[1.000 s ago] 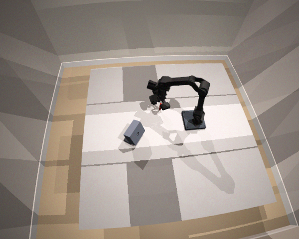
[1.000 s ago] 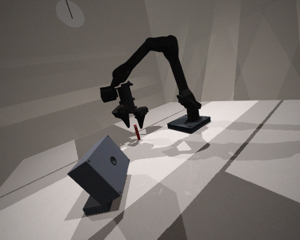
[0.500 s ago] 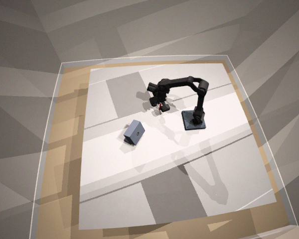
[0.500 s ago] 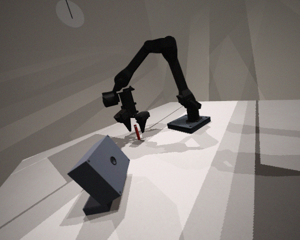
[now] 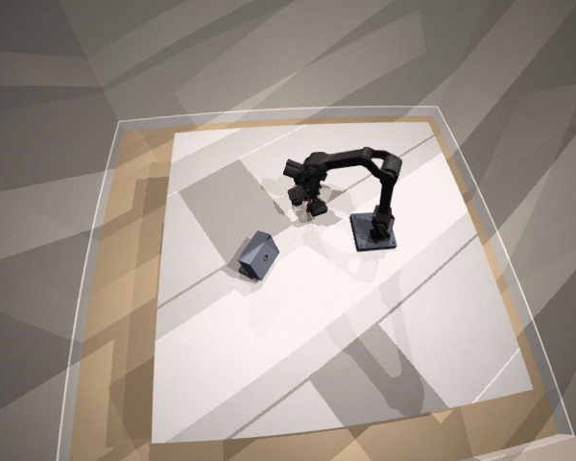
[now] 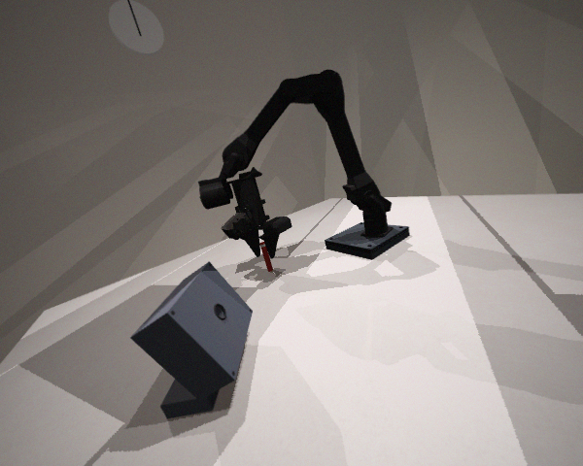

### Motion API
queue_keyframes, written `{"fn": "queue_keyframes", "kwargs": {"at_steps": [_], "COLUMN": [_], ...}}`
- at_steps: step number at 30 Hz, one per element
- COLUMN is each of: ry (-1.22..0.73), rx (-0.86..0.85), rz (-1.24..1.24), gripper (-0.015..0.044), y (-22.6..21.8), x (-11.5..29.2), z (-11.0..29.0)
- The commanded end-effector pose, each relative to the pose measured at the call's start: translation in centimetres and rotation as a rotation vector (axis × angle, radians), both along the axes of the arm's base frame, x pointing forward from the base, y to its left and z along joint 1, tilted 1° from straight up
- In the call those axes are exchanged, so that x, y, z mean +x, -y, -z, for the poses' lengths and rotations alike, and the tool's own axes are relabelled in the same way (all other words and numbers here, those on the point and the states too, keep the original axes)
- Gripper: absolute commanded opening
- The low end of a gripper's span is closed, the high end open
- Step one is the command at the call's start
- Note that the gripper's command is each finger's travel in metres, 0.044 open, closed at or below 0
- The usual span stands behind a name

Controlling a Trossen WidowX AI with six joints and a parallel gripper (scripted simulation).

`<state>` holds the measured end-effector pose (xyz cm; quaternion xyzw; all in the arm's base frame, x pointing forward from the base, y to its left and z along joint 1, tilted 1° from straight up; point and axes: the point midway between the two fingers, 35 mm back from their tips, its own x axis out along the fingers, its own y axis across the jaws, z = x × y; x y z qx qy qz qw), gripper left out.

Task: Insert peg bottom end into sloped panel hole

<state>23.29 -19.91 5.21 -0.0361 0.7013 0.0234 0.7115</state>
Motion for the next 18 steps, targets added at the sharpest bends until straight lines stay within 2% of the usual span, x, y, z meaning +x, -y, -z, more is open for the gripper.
{"fn": "queue_keyframes", "kwargs": {"at_steps": [1, 5, 8, 18], "ry": [0.0, 0.0, 0.0, -0.001], "rx": [0.0, 0.0, 0.0, 0.001], "rz": [0.0, 0.0, 0.0, 0.001], "gripper": [0.0125, 0.002, 0.0, 0.0], "y": [0.0, 0.0, 0.0, 0.1], "x": [0.0, 0.0, 0.0, 0.1], "z": [0.0, 0.0, 0.0, -1.3]}}
